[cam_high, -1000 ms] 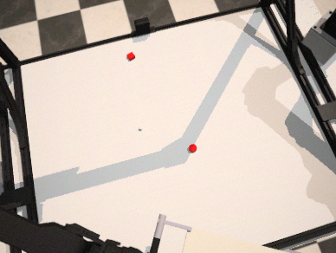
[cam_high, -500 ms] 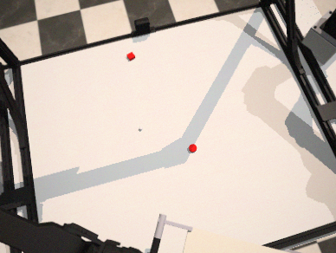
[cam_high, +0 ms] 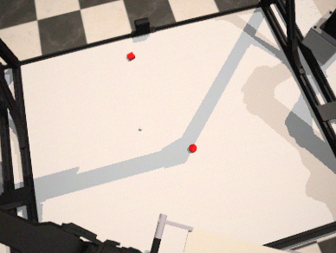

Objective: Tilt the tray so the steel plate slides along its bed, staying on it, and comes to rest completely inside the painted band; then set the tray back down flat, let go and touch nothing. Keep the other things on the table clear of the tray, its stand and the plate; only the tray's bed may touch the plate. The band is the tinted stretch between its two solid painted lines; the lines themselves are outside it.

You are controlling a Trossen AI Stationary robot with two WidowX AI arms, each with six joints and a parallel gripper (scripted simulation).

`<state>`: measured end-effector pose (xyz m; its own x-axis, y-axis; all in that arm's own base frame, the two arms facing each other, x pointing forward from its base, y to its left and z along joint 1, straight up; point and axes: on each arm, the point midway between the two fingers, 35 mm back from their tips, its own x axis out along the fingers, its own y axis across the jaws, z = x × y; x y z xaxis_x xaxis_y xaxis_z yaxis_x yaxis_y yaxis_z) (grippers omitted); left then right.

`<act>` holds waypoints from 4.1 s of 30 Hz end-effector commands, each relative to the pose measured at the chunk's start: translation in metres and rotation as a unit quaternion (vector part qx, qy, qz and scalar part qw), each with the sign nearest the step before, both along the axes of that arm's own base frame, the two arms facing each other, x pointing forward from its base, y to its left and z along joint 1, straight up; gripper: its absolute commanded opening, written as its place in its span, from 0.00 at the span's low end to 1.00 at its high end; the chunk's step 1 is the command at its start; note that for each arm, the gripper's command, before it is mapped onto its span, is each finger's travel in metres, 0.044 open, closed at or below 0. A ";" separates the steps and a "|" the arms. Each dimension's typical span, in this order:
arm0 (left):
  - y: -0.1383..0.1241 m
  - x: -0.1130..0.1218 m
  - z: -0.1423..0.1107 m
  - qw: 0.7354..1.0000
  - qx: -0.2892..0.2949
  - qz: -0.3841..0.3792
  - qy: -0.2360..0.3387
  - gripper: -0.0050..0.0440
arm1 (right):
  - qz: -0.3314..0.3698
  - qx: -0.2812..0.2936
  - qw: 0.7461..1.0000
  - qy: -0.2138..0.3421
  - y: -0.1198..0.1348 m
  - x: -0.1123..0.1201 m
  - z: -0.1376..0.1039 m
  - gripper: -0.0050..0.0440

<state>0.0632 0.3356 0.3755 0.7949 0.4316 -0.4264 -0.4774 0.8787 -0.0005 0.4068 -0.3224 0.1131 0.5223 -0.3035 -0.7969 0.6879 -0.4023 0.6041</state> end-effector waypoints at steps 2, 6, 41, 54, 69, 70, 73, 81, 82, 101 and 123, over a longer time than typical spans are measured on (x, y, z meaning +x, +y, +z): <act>0.000 0.000 0.000 1.000 0.001 -0.002 -0.001 1.00 | -0.001 -0.016 1.000 -0.027 -0.003 0.004 0.031 0.10; 0.000 0.000 0.000 1.000 0.001 -0.002 -0.001 1.00 | -0.001 -0.017 0.999 -0.028 -0.003 0.004 0.034 0.10; 0.000 0.000 0.000 1.000 0.001 -0.002 -0.001 1.00 | -0.001 -0.026 0.999 -0.044 -0.005 0.008 0.058 0.10; 0.000 0.000 0.000 1.000 0.001 -0.002 -0.001 1.00 | -0.001 -0.005 1.000 -0.007 0.003 -0.005 -0.051 0.10; 0.000 0.000 0.000 1.000 0.001 -0.002 -0.001 1.00 | -0.001 0.000 1.000 0.002 0.001 -0.003 -0.027 0.10; 0.000 0.000 0.000 1.000 0.001 -0.002 -0.001 1.00 | -0.001 0.000 1.000 0.001 0.001 -0.003 -0.025 0.10; 0.000 0.000 0.000 1.000 0.001 -0.002 -0.001 1.00 | -0.001 -0.001 1.000 -0.001 0.001 -0.002 -0.017 0.10; 0.000 0.000 0.000 1.000 0.001 -0.002 -0.001 1.00 | -0.001 -0.005 1.000 -0.007 0.000 0.000 -0.003 0.10; 0.000 0.000 0.000 1.000 0.001 -0.002 -0.001 1.00 | -0.001 -0.005 1.000 -0.007 0.000 0.000 -0.002 0.10; 0.000 0.000 0.000 1.000 0.001 -0.002 -0.001 1.00 | -0.001 -0.010 1.000 -0.016 -0.001 0.001 0.011 0.10; 0.000 0.000 0.000 1.000 0.001 -0.002 -0.001 1.00 | -0.001 -0.015 1.000 -0.024 -0.002 0.003 0.026 0.10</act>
